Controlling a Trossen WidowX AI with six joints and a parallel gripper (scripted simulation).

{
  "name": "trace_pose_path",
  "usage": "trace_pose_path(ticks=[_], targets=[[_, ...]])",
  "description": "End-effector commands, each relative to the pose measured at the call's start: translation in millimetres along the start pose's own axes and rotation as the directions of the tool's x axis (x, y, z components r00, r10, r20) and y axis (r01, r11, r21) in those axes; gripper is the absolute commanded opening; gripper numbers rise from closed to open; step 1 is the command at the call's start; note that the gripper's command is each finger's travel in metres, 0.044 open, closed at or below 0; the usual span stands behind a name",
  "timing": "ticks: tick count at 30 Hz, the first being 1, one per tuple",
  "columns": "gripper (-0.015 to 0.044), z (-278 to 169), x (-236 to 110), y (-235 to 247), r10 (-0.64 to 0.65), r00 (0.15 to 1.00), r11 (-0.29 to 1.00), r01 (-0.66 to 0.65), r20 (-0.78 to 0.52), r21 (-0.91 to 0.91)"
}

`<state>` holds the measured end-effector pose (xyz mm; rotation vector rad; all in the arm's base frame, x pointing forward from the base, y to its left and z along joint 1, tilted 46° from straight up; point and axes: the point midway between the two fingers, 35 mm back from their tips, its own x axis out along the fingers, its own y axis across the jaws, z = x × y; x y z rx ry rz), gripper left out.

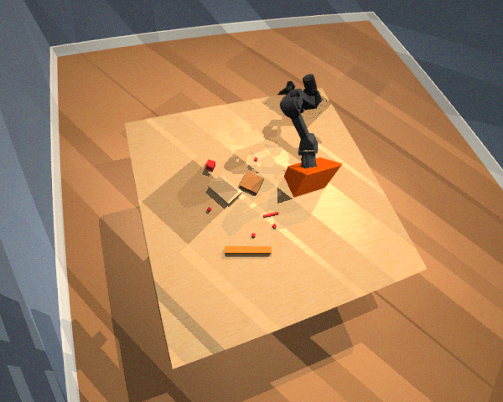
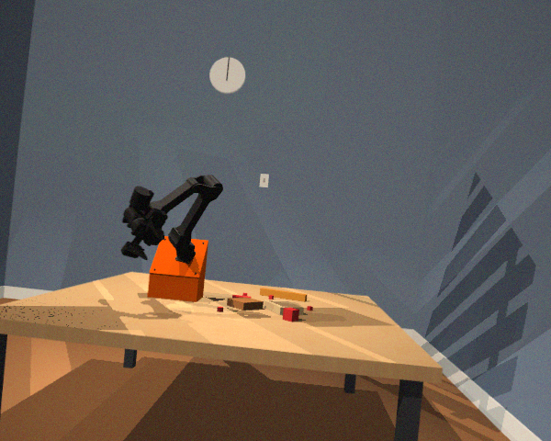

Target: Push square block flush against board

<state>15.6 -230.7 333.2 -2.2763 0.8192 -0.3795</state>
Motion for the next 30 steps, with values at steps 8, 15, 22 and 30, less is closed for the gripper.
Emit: trace_pose_path(ticks=[8, 15, 22, 30], targets=[[0.0190, -1, 9, 2, -0.021, 1.000, 0.995, 0.021, -0.003, 0.095], [0.0006, 0, 31, 8, -0.058, 0.998, 0.946, 0.057, -0.006, 0.319], [0.0000, 6, 55, 14, -0.079, 0.997, 0.843, 0.066, 0.001, 0.534], [0.0000, 18, 80, 20, -0.084, 0.996, 0.699, 0.045, 0.020, 0.714]])
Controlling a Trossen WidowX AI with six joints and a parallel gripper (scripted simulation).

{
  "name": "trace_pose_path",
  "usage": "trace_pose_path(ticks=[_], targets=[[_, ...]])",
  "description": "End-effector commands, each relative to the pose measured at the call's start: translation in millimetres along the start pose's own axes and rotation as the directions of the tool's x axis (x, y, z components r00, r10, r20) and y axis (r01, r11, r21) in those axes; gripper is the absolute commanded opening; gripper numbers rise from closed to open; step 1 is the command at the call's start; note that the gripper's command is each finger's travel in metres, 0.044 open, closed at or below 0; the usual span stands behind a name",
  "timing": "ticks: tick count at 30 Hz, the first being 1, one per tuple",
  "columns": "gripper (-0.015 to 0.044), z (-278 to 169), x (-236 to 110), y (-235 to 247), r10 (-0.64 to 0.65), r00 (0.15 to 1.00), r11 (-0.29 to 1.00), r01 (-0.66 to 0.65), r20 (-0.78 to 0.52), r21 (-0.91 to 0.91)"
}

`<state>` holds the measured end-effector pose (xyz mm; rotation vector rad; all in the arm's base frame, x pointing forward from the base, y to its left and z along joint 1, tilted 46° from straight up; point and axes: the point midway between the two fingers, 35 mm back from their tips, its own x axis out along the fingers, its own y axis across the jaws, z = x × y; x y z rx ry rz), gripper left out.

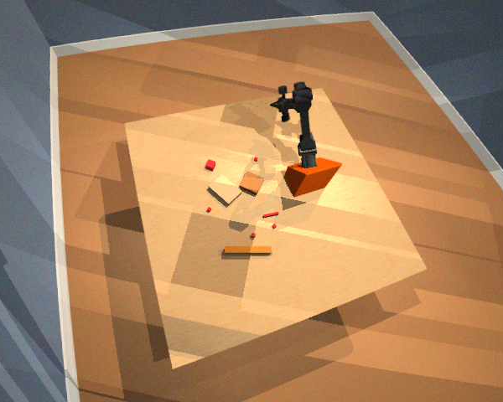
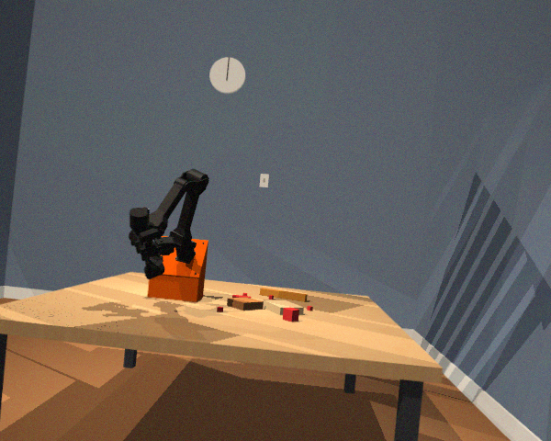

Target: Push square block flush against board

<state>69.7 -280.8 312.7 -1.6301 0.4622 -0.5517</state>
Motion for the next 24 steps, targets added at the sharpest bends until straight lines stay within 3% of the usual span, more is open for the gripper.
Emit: trace_pose_path(ticks=[1, 24], targets=[[0.0000, 1, 10, 5, 0.006, 1.000, 0.995, -0.007, 0.004, 0.098], [0.0000, 34, 76, 56, 0.123, 0.990, 0.765, -0.140, 0.071, 0.628]])
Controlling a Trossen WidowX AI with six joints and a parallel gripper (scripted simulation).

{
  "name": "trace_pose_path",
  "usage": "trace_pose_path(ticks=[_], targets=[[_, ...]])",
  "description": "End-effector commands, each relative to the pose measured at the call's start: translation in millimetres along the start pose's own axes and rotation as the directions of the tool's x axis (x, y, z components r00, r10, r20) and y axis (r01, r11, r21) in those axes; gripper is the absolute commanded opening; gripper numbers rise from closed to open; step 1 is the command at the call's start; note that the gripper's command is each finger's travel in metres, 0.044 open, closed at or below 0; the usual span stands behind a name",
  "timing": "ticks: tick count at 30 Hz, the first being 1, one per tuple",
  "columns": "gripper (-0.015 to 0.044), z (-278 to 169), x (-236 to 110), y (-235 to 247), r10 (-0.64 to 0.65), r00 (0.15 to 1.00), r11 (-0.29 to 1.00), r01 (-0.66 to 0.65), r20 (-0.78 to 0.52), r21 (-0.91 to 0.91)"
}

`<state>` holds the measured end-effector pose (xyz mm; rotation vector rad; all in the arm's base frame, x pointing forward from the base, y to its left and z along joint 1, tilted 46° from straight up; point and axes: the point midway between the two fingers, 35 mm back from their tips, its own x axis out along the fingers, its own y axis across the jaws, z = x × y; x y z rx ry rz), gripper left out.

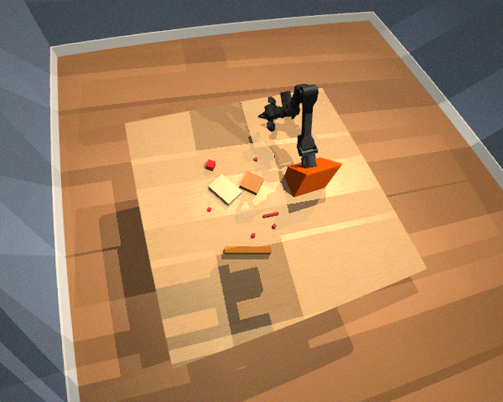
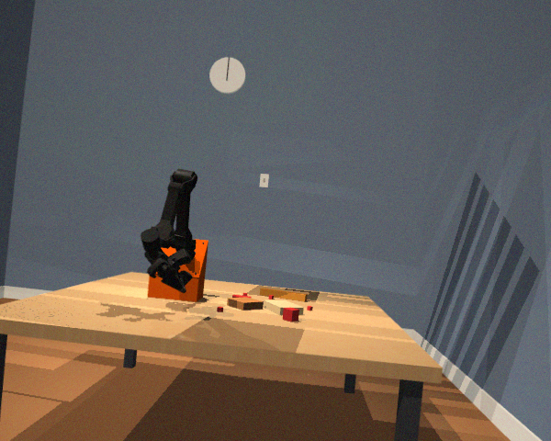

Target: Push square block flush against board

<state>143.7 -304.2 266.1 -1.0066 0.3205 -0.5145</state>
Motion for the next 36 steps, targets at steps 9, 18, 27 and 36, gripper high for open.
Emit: trace_pose_path(ticks=[9, 18, 27, 36], targets=[[0.0000, 8, 42, 50, 0.138, 0.990, 0.933, -0.121, -0.025, 0.338], [0.0000, 22, 70, 104, 0.288, 0.956, 0.794, -0.208, -0.052, 0.571], [0.0000, 49, 85, 149, 0.410, 0.912, 0.734, -0.326, -0.007, 0.596], [0.0000, 67, 92, 214, 0.565, 0.822, 0.574, -0.331, -0.069, 0.749]])
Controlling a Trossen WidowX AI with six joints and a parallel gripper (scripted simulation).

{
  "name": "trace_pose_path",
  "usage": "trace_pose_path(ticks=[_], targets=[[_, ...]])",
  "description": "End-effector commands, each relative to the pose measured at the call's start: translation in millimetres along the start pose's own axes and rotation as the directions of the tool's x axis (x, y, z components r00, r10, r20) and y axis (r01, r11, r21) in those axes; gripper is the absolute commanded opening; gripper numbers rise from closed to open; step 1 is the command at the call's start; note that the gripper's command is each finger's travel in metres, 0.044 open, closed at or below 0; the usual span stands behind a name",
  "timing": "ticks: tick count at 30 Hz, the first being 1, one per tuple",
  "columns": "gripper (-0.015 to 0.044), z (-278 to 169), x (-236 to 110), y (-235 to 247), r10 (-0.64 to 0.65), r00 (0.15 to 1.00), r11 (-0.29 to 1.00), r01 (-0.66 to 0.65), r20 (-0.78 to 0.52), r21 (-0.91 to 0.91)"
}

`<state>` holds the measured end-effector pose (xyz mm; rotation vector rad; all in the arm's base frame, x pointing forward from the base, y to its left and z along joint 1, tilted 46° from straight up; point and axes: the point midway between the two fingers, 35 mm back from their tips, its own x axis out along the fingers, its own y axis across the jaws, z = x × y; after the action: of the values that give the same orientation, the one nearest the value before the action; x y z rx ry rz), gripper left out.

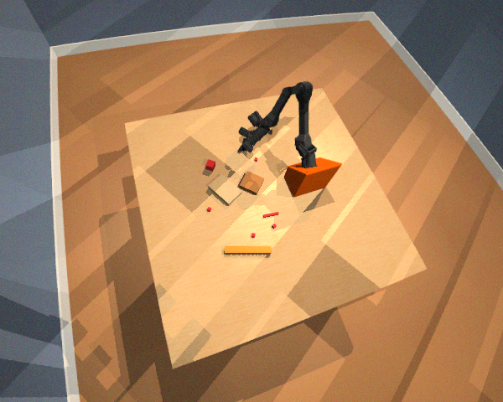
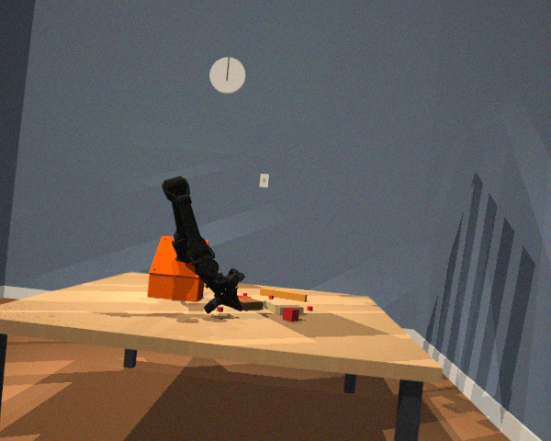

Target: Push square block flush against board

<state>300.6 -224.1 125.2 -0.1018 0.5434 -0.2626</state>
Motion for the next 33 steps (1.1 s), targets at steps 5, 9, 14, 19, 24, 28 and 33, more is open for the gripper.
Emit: trace_pose_path(ticks=[5, 9, 14, 19, 24, 28, 33], targets=[[0.0000, -4, 22, 47, 0.070, 0.994, 0.992, -0.060, -0.087, 0.112], [0.0000, 0, 27, 71, 0.106, 0.989, 0.986, -0.091, -0.102, 0.141], [0.0000, -18, 36, 94, 0.117, 0.972, 0.974, -0.073, -0.202, 0.213], [0.0000, -45, 43, 125, 0.114, 0.934, 0.960, -0.016, -0.339, 0.281], [0.0000, -74, 44, 155, 0.084, 0.879, 0.949, 0.073, -0.470, 0.306], [0.0000, -99, 40, 177, 0.030, 0.823, 0.943, 0.164, -0.567, 0.289], [0.0000, -126, 30, 200, -0.069, 0.755, 0.934, 0.278, -0.652, 0.224]])
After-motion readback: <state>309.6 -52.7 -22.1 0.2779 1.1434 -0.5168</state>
